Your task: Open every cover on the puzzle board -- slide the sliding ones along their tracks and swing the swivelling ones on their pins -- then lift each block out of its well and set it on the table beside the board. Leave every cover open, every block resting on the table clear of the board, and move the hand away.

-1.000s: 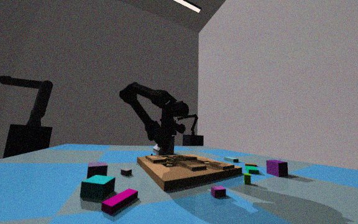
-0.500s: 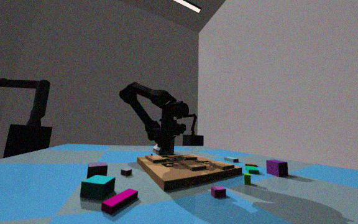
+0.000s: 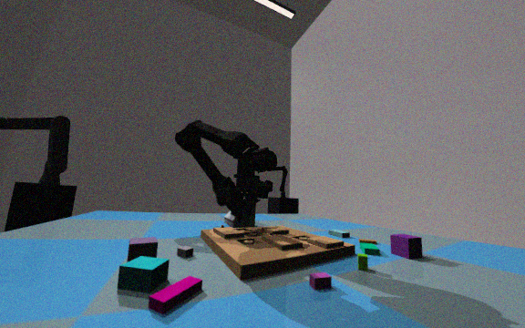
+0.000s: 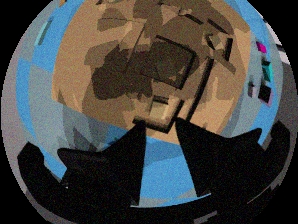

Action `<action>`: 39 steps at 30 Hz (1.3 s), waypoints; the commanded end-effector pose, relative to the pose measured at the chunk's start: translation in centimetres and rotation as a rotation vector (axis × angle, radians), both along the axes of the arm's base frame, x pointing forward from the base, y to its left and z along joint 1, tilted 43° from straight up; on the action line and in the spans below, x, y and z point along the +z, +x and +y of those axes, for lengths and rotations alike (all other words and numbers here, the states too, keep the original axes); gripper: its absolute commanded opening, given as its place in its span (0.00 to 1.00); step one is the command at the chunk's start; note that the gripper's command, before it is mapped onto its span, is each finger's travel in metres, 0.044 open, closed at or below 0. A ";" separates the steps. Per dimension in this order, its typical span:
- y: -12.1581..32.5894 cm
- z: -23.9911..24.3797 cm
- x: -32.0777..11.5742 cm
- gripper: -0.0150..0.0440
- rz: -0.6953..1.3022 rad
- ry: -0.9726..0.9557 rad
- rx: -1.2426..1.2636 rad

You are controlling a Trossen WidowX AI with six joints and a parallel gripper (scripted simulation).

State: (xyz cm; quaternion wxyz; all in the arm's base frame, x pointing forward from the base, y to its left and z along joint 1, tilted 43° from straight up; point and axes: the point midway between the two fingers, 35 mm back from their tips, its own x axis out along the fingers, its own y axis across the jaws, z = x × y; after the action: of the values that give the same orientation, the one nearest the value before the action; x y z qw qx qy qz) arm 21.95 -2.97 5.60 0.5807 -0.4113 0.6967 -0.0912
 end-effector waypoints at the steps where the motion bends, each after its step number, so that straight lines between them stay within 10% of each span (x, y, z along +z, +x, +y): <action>1: 0.1 0.0 0.0 0.50 -0.038 -0.003 -0.037; 39: 0.2 -0.8 -0.8 0.50 -0.215 0.001 -0.227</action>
State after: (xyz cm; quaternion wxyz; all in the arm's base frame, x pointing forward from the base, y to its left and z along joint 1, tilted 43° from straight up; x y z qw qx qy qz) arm 22.33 -3.42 5.08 0.6418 -0.3143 0.6707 -0.1986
